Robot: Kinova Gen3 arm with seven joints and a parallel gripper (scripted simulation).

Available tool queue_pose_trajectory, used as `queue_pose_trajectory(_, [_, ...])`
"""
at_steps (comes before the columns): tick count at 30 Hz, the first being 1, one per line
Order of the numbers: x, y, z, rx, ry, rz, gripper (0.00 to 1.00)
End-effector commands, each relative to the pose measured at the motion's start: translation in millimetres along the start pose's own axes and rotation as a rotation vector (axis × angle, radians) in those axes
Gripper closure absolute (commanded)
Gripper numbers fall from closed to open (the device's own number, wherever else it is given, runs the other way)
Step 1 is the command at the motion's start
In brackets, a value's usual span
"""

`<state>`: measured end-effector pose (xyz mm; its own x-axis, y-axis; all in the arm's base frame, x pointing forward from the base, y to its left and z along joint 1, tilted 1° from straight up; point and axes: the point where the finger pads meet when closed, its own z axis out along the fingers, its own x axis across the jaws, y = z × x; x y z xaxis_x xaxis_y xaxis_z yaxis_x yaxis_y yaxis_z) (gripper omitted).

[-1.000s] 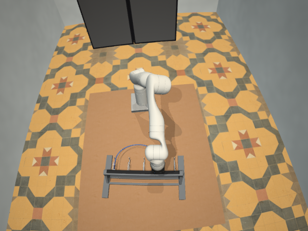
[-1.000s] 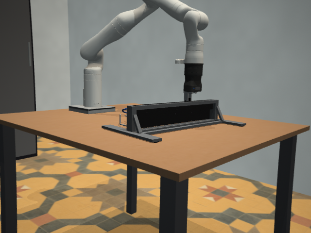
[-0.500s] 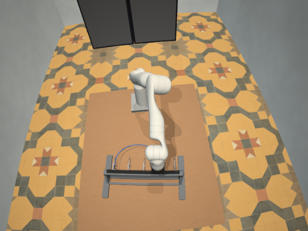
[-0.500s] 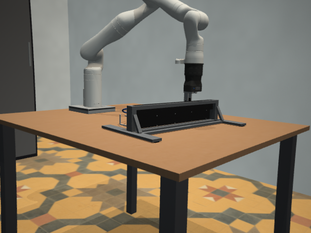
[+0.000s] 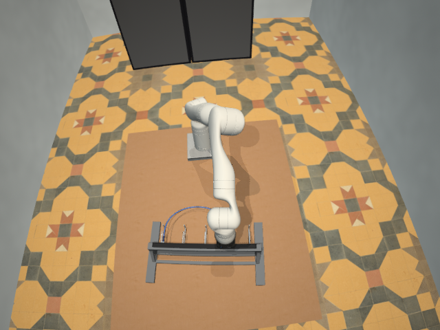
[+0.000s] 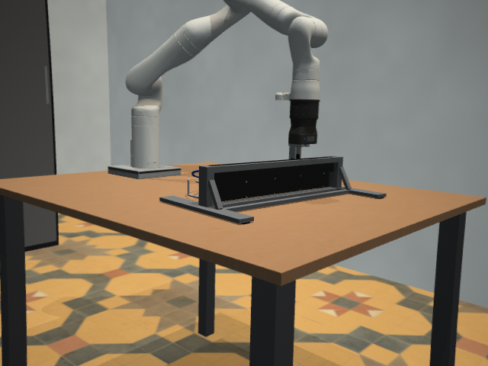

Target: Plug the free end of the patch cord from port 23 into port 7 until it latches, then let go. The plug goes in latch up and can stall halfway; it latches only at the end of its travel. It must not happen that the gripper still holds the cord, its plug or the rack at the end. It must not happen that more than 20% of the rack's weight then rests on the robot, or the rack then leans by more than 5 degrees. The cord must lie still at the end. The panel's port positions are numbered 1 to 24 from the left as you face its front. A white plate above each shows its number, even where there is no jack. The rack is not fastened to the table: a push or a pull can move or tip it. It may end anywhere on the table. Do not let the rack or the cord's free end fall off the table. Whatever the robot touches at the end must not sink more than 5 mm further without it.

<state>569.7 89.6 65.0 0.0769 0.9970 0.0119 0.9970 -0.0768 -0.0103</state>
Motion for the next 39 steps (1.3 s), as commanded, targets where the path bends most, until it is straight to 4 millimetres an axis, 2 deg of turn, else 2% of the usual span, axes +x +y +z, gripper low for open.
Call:
queue_pose_trajectory(1, [-2.1, 1.6, -1.5, -0.001, -0.001, 0.015, 1.0])
queue_pose_trajectory(39, [-3.1, 6.5, -2.1, -0.009, -0.001, 0.019, 1.0])
